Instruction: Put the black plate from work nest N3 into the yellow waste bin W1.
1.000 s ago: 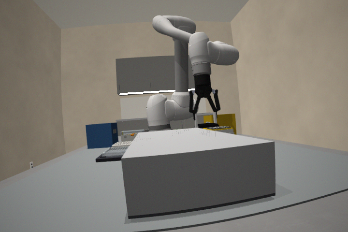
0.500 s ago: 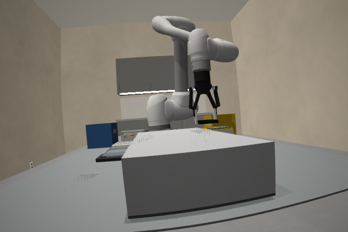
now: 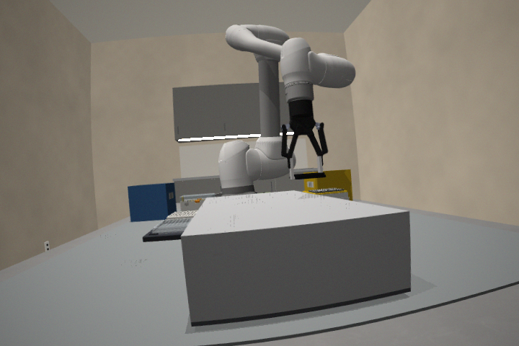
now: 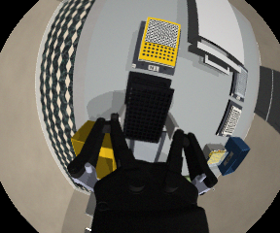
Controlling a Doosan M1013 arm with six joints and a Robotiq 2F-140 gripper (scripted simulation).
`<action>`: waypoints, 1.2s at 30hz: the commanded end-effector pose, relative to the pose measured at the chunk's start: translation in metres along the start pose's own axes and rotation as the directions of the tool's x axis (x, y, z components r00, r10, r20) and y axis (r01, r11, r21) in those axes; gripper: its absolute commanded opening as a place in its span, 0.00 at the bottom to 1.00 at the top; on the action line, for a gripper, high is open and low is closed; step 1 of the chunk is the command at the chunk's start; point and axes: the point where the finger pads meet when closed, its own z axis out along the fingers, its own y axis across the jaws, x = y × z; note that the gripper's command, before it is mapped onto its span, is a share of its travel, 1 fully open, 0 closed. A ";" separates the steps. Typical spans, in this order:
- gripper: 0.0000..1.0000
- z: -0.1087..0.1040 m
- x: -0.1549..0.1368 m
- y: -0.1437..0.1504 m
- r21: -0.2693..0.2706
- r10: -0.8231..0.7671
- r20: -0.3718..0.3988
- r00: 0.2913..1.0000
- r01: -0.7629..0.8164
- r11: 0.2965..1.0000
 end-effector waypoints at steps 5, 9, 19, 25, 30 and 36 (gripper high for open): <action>0.10 -0.008 0.000 0.000 0.000 0.000 0.000 1.000 0.000 1.000; 0.10 -0.012 0.000 0.000 0.000 0.000 0.000 1.000 0.000 1.000; 0.10 -0.025 0.000 0.000 0.000 0.000 0.000 1.000 0.000 1.000; 0.10 -0.031 0.000 0.000 0.000 0.000 0.000 1.000 0.000 1.000; 0.10 -0.036 0.000 0.000 0.000 0.000 0.000 1.000 0.000 1.000; 0.10 -0.036 0.000 0.000 0.000 0.000 0.000 1.000 0.000 1.000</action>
